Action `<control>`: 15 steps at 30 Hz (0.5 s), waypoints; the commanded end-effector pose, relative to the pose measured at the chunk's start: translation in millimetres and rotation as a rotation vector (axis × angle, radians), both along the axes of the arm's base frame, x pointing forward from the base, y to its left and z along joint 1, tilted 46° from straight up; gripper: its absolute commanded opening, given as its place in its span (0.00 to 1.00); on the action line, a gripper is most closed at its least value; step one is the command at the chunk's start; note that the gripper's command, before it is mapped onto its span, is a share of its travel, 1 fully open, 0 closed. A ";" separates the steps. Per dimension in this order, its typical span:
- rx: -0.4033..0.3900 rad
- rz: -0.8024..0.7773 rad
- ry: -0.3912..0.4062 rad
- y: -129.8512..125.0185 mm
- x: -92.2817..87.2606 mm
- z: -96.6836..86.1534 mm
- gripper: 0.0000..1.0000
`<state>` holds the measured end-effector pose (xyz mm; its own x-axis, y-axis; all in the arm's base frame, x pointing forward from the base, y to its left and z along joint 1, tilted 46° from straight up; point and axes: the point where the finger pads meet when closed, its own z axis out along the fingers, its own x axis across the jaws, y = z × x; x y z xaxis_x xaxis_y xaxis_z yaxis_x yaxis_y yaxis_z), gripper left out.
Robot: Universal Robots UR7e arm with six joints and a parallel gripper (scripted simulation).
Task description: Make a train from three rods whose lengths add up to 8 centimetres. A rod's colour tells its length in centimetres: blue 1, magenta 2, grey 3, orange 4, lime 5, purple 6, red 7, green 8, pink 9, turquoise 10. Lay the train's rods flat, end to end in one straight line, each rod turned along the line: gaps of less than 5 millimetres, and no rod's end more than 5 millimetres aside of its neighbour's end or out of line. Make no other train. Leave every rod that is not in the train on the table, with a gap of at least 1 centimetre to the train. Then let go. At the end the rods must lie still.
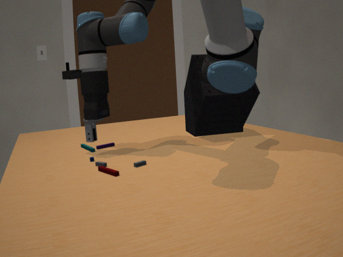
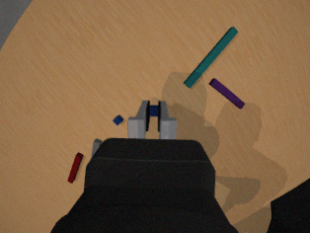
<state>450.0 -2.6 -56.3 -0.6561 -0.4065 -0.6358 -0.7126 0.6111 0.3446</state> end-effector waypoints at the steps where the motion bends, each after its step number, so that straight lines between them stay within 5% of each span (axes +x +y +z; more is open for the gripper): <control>1: -0.001 -0.001 -0.001 -16.9 -5.9 17.2 0.24; 15: -0.001 -0.001 -0.001 -39.5 -14.2 40.2 0.24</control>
<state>437.4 -37.7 -20.6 -0.6555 -0.4069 -0.6362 -0.7127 0.6119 0.3429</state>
